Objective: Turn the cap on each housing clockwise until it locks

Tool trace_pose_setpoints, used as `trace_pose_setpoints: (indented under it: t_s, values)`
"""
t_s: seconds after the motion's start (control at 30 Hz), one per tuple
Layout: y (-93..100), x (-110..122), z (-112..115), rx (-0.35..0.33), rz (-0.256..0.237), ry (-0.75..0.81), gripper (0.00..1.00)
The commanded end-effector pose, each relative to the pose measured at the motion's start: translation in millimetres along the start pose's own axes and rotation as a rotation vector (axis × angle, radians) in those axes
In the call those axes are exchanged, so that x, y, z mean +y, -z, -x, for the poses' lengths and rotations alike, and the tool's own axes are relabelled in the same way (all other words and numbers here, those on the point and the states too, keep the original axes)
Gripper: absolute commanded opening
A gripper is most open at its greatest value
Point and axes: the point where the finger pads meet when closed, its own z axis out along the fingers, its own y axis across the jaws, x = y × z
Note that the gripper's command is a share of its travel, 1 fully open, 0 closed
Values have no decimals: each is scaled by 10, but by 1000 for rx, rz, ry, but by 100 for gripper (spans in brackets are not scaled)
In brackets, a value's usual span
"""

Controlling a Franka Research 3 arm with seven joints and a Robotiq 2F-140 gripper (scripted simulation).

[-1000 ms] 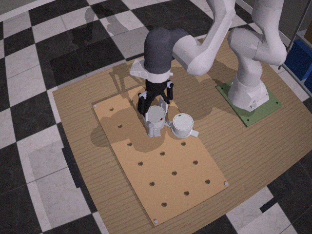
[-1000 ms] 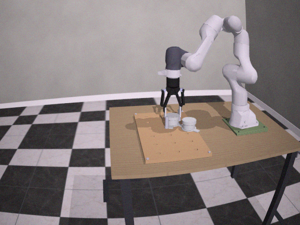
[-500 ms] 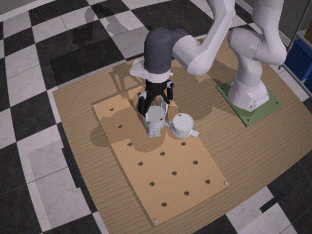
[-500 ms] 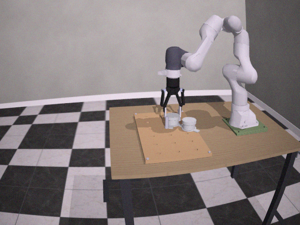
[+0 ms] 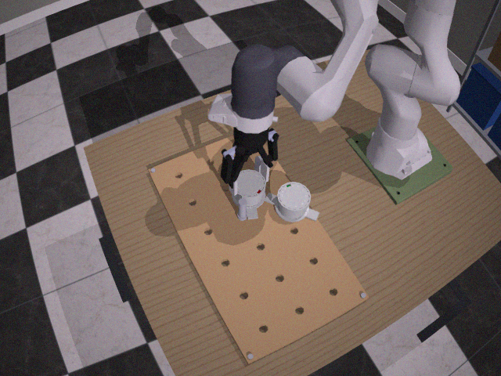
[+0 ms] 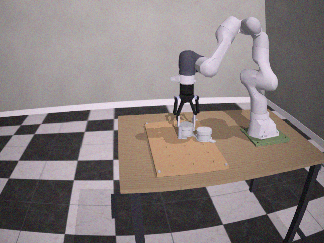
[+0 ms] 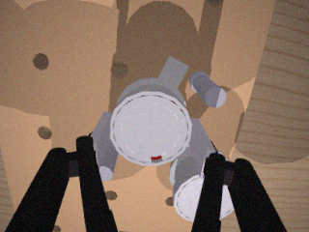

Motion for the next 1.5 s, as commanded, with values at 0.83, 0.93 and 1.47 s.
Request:
trace_pose_setpoints:
  t_s: [0.83,0.93,1.47]
  values:
    - [-11,4,3,-1,1,-7,10]
    - [-11,4,3,-1,1,-39,10]
    - [-11,4,3,-1,1,-351,10]
